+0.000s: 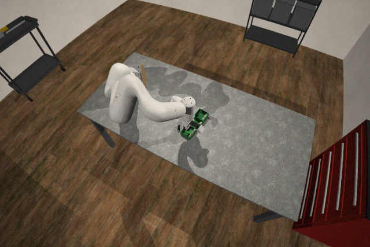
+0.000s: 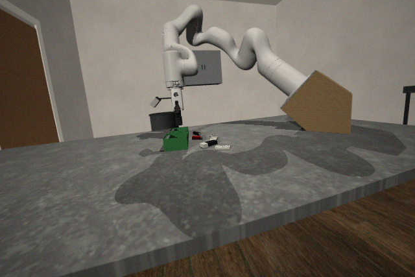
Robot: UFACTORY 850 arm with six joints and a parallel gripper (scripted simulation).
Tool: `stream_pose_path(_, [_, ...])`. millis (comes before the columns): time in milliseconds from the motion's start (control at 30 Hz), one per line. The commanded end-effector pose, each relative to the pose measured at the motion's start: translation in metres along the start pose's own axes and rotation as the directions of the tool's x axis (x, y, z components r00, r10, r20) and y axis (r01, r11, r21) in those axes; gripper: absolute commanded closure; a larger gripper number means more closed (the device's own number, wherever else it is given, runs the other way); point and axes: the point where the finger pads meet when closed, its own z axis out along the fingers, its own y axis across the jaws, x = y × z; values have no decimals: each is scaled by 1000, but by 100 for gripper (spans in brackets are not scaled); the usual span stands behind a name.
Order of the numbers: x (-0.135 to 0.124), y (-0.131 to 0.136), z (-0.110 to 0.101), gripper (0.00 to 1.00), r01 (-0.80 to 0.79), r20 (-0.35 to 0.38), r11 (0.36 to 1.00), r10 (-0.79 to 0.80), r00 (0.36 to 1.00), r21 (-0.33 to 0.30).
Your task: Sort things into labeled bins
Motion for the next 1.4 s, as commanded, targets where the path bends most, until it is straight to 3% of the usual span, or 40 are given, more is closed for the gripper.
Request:
stream_pose_path(0, [0, 0, -11, 93, 0, 0, 1000, 0, 1000, 0])
stream_pose_path(200, [0, 0, -19, 93, 0, 0, 1000, 0, 1000, 0])
stream_pose_path(833, [10, -84, -19, 93, 0, 0, 1000, 0, 1000, 0])
stream_pose_path(1067, [10, -84, -19, 93, 0, 0, 1000, 0, 1000, 0])
stream_pose_path(1367, [10, -84, 5, 93, 0, 0, 1000, 0, 1000, 0])
